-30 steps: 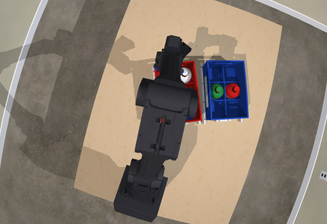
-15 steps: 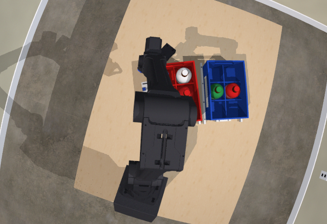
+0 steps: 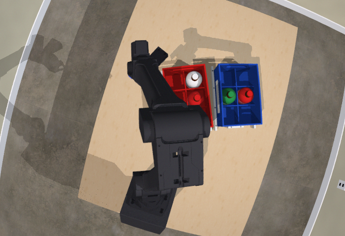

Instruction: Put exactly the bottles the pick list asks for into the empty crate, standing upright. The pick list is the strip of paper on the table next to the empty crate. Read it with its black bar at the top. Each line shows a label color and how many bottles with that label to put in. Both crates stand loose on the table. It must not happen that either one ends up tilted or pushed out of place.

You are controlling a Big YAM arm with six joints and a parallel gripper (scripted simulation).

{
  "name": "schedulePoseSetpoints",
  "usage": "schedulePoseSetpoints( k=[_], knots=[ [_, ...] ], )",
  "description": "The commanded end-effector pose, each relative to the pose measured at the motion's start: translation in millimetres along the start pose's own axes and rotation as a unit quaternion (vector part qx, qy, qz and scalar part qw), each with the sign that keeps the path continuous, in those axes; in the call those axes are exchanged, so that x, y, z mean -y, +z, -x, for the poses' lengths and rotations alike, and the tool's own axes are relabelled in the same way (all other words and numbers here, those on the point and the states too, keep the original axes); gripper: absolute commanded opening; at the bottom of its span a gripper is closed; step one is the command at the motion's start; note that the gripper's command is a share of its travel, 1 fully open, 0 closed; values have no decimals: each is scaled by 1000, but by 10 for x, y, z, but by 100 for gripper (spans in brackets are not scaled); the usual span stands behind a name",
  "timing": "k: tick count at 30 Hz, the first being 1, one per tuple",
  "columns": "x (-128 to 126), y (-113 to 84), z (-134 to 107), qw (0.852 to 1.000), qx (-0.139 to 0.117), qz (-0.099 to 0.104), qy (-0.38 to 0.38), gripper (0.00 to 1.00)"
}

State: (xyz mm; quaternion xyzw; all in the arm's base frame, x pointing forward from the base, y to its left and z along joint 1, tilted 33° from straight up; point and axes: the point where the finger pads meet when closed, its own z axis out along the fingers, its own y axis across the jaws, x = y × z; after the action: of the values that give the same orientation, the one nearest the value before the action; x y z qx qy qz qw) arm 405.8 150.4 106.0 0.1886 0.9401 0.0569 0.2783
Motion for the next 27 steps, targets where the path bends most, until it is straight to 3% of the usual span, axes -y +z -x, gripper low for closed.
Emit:
schedulePoseSetpoints(
  k=[1, 6, 12, 16, 27],
  knots=[
    [-166, -151, -78, 1000, 5, 11, 17, 61],
    [-313, -209, -276, 1000, 2, 9, 16, 61],
    [-523, -318, -344, 1000, 8, 17, 19, 61],
    [-623, -316, -542, 1000, 2, 9, 16, 61],
    [-897, -487, -883, 1000, 2, 11, 17, 61]
  ],
)
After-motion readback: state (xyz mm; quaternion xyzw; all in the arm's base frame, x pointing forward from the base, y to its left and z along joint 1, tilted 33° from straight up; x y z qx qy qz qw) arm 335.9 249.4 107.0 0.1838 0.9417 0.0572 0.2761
